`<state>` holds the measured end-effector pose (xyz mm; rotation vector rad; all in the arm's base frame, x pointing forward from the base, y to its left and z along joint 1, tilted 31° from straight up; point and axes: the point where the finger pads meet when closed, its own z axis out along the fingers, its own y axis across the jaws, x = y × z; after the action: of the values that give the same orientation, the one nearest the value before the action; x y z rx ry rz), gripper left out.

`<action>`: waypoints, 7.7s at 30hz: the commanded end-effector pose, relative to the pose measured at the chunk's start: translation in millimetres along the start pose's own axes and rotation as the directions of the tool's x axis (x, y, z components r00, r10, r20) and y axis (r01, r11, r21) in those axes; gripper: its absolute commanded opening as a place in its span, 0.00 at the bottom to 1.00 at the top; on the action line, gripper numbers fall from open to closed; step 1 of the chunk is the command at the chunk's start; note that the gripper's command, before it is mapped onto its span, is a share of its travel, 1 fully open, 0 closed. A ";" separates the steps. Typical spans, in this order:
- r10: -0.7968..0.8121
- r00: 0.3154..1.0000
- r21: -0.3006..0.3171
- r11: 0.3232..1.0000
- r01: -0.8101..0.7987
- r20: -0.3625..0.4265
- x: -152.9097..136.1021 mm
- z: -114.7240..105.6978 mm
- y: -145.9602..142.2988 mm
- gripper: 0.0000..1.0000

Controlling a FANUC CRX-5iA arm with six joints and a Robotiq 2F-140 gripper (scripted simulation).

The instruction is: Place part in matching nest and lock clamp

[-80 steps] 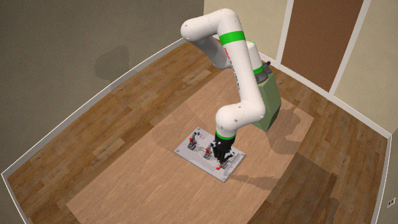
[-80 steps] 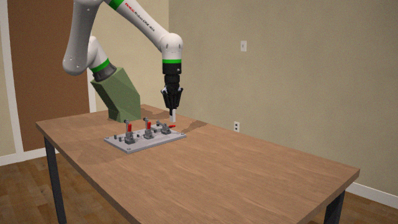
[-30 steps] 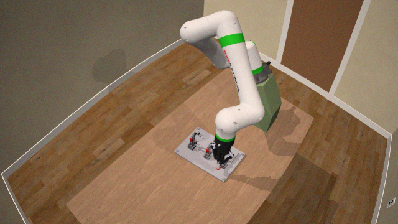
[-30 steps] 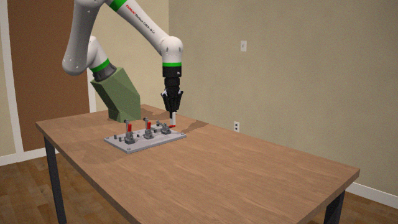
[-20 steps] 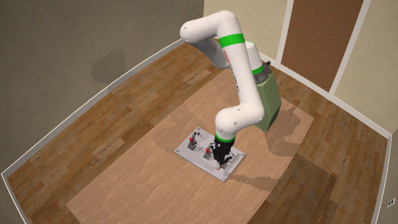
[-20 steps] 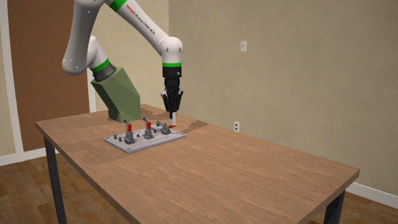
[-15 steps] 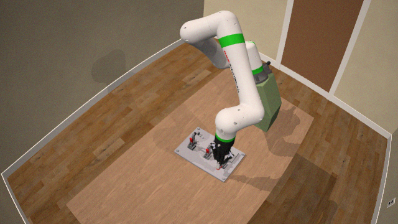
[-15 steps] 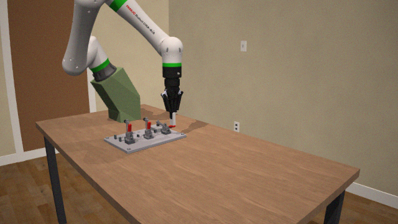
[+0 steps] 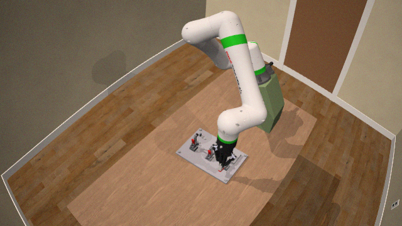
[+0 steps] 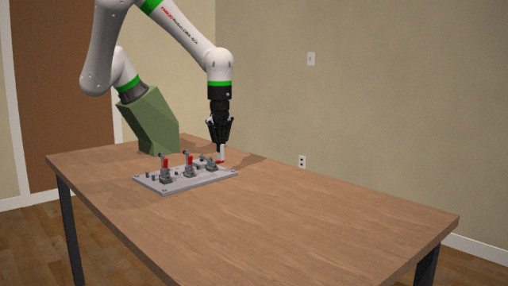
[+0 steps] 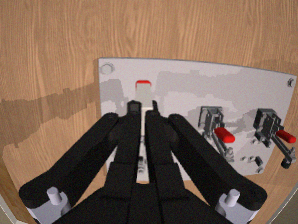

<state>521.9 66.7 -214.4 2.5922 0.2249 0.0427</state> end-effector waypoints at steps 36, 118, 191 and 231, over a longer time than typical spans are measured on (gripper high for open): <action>0.000 1.000 0.000 1.000 0.000 0.000 0.2 3.2 -0.1 0.00; 0.000 1.000 0.000 1.000 0.000 0.000 0.1 11.2 -0.1 0.00; 0.000 1.000 0.000 1.000 0.000 0.000 0.1 -54.7 -0.1 0.00; 0.000 1.000 0.000 1.000 0.000 0.000 0.1 -56.0 -0.1 0.00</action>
<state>517.7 95.1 -166.5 2.5921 0.2248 0.0427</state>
